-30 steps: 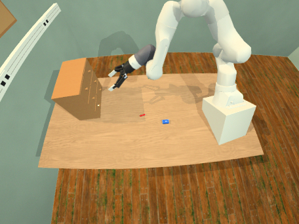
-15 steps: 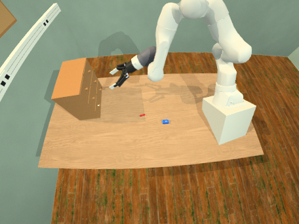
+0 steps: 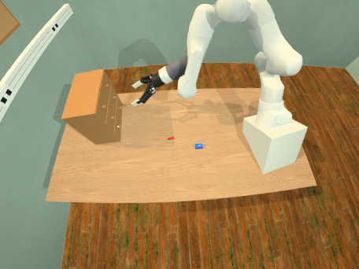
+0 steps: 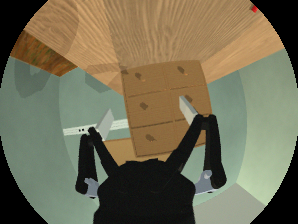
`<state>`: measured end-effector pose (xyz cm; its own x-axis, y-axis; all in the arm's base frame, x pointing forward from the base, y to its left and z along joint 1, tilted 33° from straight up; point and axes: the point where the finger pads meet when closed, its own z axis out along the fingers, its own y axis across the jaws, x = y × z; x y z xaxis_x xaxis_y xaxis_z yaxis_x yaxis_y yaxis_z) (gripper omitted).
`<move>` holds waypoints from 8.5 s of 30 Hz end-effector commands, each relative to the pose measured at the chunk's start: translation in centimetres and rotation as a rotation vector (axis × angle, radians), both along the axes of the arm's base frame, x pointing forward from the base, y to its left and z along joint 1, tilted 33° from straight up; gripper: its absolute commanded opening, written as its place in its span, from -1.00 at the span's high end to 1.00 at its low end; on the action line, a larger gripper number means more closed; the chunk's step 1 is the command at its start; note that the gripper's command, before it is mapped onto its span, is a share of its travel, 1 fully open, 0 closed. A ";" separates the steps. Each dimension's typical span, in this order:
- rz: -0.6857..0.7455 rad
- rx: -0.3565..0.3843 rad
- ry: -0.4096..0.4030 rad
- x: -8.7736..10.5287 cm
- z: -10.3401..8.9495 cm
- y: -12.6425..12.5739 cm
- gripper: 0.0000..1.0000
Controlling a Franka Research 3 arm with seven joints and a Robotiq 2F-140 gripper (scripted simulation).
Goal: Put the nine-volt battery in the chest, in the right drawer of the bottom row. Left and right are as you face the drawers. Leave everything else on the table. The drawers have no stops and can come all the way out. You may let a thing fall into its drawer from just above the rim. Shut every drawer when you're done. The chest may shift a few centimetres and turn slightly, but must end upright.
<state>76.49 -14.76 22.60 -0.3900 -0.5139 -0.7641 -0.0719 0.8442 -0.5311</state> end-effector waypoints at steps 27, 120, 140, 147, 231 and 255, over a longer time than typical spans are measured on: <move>0.002 -0.009 -0.003 0.0 0.0 0.0 0.44; 0.002 -0.009 -0.003 11.0 -7.2 -3.7 0.44; 0.002 -0.009 -0.003 11.0 -7.2 -3.7 0.44; 0.002 -0.009 -0.003 11.0 -7.2 -3.7 0.66; 0.002 -0.009 -0.003 5.9 -7.5 -4.4 0.66; 0.002 -0.009 -0.003 4.4 -7.6 -4.6 0.66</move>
